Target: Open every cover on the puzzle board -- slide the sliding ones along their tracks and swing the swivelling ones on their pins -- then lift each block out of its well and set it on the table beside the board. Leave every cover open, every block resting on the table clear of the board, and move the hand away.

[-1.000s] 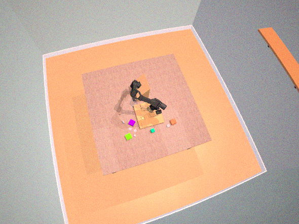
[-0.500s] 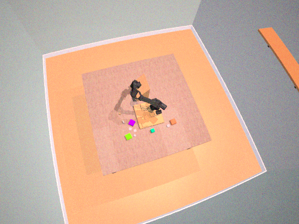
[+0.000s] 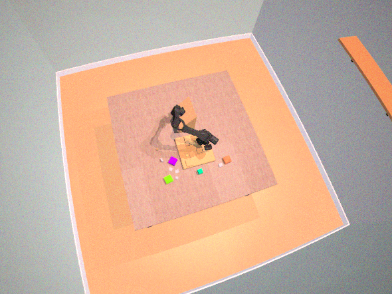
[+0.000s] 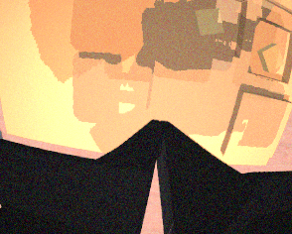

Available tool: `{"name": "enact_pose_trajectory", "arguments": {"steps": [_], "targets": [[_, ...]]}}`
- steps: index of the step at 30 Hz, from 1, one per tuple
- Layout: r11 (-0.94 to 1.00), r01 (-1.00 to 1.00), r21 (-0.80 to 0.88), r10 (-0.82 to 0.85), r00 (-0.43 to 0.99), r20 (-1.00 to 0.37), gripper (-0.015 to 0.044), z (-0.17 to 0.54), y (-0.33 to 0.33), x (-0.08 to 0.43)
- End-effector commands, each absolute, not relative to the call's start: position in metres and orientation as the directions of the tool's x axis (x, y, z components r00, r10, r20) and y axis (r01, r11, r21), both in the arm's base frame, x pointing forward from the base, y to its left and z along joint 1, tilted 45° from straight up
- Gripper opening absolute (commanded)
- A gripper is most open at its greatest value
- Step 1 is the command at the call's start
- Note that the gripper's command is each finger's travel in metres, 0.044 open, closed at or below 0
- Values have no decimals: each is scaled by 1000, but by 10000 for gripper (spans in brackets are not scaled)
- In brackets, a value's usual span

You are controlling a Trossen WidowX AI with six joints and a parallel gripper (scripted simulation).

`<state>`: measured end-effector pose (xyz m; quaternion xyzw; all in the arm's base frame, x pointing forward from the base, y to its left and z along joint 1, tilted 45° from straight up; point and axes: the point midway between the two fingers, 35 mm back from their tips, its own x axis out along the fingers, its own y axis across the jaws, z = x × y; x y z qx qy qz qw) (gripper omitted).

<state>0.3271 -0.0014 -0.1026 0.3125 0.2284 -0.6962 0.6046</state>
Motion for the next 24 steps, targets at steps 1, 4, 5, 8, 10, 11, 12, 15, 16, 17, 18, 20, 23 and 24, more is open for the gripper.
{"name": "enact_pose_trajectory", "arguments": {"steps": [1,4,5,8,10,11,12,15,16,17,18,20,23,24], "targets": [[-165,985,53,-700,-79,-710,0,-107,-5,326],[-165,985,53,-700,-79,-710,0,-109,-7,326],[-165,985,53,-700,-79,-710,0,-110,-8,326],[-165,985,53,-700,-79,-710,0,-112,-10,325],[-165,985,53,-700,-79,-710,0,-113,-11,325],[-165,985,53,-700,-79,-710,0,-114,-12,325],[-165,985,53,-700,-79,-710,0,-115,-13,325],[-165,985,53,-700,-79,-710,0,-117,-15,325],[-165,985,53,-700,-79,-710,0,-117,-16,325],[-165,985,53,-700,-79,-710,0,-118,-16,325],[-165,985,53,-700,-79,-710,0,-119,-17,325],[-165,985,53,-700,-79,-710,0,-120,-18,324],[-165,985,53,-700,-79,-710,0,-122,-21,324],[-165,985,53,-700,-79,-710,0,-123,-21,324]]}}
